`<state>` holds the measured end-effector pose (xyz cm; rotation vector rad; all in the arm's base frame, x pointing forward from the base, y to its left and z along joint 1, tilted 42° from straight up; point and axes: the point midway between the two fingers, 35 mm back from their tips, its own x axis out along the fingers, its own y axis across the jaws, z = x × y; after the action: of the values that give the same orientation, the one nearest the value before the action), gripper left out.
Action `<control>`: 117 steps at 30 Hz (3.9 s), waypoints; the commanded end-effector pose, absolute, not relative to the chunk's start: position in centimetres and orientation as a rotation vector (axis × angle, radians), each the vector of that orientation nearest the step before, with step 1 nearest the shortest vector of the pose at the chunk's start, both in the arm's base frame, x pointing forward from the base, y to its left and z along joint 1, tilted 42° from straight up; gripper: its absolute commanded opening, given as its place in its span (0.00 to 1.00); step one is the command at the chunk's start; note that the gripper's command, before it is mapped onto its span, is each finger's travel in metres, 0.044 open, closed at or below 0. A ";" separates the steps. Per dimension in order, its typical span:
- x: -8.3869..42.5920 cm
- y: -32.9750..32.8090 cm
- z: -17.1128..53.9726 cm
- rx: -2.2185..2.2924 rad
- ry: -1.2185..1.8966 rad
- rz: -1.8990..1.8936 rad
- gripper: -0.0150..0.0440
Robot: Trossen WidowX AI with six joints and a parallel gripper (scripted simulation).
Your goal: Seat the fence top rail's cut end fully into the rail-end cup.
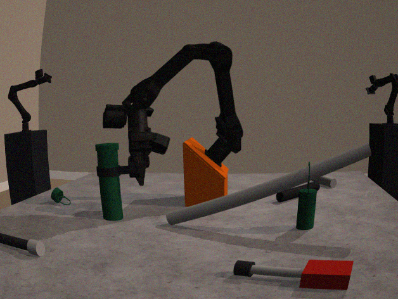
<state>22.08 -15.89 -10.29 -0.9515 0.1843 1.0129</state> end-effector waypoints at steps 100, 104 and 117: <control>26.7 -15.8 -9.9 -0.674 0.574 0.808 0.25; 26.7 -15.8 -9.9 -0.674 0.574 0.808 0.30; 26.8 -15.9 -9.0 -0.673 0.575 0.808 0.88</control>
<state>26.72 -15.86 -9.57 -0.6744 0.5740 0.8087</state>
